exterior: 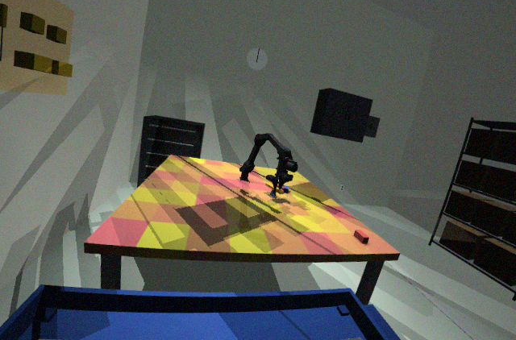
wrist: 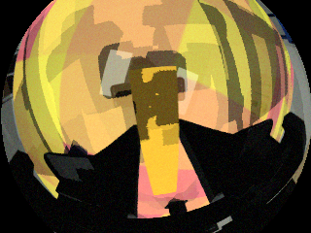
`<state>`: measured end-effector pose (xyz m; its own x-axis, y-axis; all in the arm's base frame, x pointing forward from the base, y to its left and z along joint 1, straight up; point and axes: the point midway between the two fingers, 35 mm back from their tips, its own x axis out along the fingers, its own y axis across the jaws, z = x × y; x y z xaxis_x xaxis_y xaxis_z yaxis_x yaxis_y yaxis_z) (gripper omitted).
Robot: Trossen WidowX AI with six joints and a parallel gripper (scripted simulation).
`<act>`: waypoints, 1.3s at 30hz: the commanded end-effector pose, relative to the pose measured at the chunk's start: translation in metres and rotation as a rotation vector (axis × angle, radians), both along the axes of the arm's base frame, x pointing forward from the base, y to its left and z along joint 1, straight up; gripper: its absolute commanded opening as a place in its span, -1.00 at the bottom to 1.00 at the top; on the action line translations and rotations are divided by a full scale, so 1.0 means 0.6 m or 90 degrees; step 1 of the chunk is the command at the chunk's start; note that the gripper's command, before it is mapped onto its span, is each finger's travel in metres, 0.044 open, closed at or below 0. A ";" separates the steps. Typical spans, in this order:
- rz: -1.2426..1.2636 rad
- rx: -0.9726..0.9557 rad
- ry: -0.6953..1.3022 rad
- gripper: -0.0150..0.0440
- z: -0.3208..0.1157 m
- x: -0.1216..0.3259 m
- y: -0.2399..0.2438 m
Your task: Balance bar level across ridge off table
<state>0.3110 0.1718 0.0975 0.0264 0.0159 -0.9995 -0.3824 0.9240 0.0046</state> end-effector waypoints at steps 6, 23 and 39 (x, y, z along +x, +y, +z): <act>0.000 0.000 0.000 0.08 0.000 0.000 0.000; 0.000 0.000 0.000 0.09 0.000 0.000 0.000; 0.000 0.000 0.000 0.14 0.000 0.000 0.000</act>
<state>0.3110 0.1718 0.0975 0.0264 0.0159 -0.9995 -0.3824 0.9240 0.0046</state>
